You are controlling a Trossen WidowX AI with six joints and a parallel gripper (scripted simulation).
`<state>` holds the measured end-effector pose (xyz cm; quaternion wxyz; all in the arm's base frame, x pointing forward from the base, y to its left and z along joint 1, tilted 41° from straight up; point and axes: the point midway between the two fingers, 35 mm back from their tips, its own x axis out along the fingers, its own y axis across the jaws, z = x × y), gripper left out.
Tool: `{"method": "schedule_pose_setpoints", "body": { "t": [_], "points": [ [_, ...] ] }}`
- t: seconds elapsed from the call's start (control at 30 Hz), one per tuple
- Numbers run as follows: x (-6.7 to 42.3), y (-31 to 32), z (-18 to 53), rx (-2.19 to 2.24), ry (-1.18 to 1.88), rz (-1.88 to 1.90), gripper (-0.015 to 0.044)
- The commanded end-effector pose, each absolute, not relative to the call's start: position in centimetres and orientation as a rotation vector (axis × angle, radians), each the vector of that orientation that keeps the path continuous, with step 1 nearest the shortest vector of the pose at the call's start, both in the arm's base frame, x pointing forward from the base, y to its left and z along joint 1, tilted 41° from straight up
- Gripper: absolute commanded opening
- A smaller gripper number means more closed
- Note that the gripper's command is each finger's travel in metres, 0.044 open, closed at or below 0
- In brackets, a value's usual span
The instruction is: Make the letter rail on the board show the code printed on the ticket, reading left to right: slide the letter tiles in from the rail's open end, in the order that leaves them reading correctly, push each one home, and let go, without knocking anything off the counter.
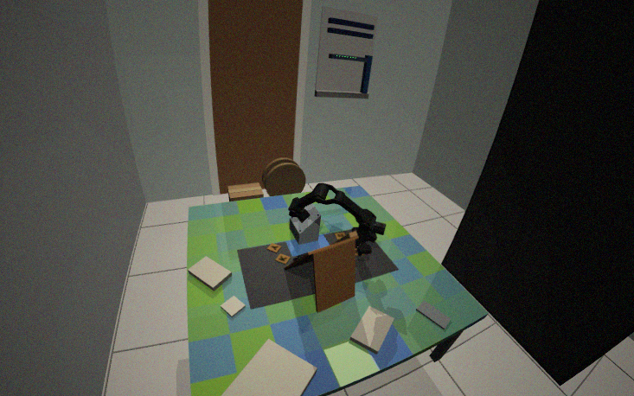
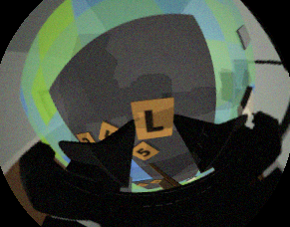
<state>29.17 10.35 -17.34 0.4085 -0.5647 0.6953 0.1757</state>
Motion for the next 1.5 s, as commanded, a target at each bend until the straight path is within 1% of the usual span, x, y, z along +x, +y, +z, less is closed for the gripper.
{"method": "schedule_pose_setpoints", "body": {
  "t": [0.0,0.27,0.67,1.13,1.47],
  "points": [
    [29.4,10.3,-17.1,-1.409,1.75,0.443,0.0],
    [31.6,10.7,-14.7,-1.301,1.683,0.471,0.0],
    [35.5,15.7,-9.3,-1.194,1.42,0.567,0.0],
    [38.8,20.5,-1.0,-1.092,1.099,0.67,0.0],
    [39.9,21.0,3.7,-1.053,0.944,0.715,0.0]
  ]
}}
